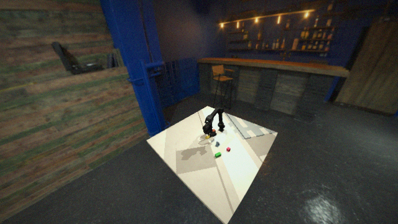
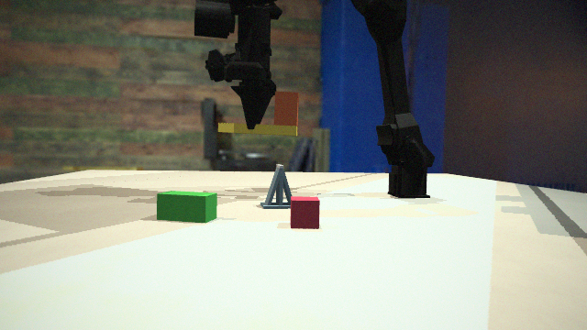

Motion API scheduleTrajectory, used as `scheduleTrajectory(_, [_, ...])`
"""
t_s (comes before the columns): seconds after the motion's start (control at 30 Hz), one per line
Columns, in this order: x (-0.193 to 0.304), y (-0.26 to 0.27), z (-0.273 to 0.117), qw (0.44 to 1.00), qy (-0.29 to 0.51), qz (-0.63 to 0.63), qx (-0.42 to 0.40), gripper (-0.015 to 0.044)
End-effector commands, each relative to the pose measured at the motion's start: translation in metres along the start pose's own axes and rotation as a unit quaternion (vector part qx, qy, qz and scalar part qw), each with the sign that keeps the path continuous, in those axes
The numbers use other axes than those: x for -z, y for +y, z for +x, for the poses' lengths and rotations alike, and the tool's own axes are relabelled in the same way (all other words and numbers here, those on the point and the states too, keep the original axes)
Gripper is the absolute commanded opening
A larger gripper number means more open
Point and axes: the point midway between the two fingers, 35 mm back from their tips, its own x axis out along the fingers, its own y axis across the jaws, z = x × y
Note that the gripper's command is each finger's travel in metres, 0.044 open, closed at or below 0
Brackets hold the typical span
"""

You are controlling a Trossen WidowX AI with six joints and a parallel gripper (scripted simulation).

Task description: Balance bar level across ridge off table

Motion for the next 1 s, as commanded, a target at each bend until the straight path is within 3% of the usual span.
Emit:
scheduleTrajectory(0.0, [0.003,0.016,0.0,1.0,0.002,-0.029,-0.002,0.0])
scheduleTrajectory(0.63, [0.023,0.084,-0.001,0.991,0.002,-0.133,-0.006,0.0])
scheduleTrajectory(0.97, [0.025,0.091,0.005,0.99,0.002,-0.138,-0.006,0.0])
